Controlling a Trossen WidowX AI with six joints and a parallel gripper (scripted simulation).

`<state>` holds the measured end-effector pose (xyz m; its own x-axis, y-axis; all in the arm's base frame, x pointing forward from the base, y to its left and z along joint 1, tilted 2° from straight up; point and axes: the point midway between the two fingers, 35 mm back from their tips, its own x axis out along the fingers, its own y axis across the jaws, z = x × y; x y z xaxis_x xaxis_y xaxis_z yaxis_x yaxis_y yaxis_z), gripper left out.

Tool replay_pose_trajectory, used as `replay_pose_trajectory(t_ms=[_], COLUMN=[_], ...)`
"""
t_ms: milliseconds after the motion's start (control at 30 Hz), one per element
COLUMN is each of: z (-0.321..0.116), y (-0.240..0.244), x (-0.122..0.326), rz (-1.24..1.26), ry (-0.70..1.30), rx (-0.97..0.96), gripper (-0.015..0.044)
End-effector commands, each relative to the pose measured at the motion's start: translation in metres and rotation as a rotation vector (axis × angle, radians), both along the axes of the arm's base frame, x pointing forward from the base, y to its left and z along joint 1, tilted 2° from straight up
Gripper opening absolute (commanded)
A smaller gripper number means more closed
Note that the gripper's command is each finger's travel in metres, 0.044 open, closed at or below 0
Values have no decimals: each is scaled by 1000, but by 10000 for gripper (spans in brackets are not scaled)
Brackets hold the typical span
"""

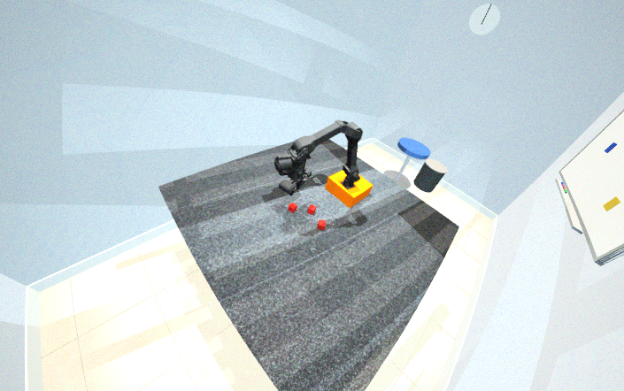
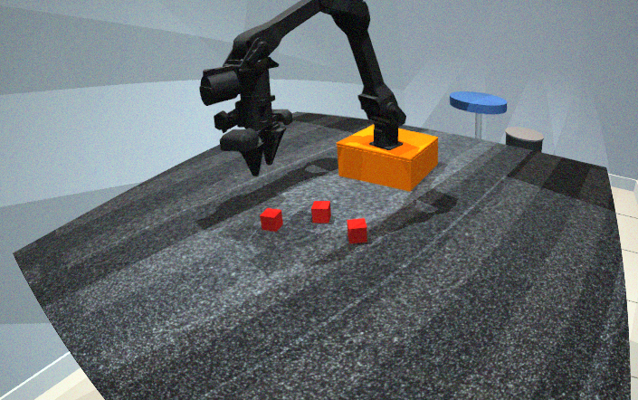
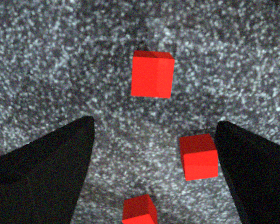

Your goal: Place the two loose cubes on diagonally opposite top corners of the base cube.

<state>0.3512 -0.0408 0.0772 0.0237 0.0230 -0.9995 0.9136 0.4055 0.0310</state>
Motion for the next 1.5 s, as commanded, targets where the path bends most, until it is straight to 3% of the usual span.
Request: replay_pose_trajectory(t_ms=[0,233,1367,1467], z=[-3,-62,-111,-111], y=[2,4,6,6], x=[-3,-3,-3,-3], rz=[-18,-18,-18,-18], ry=[16,17,17,17], rx=[7,7,8,8], gripper=[265,265,265,186])
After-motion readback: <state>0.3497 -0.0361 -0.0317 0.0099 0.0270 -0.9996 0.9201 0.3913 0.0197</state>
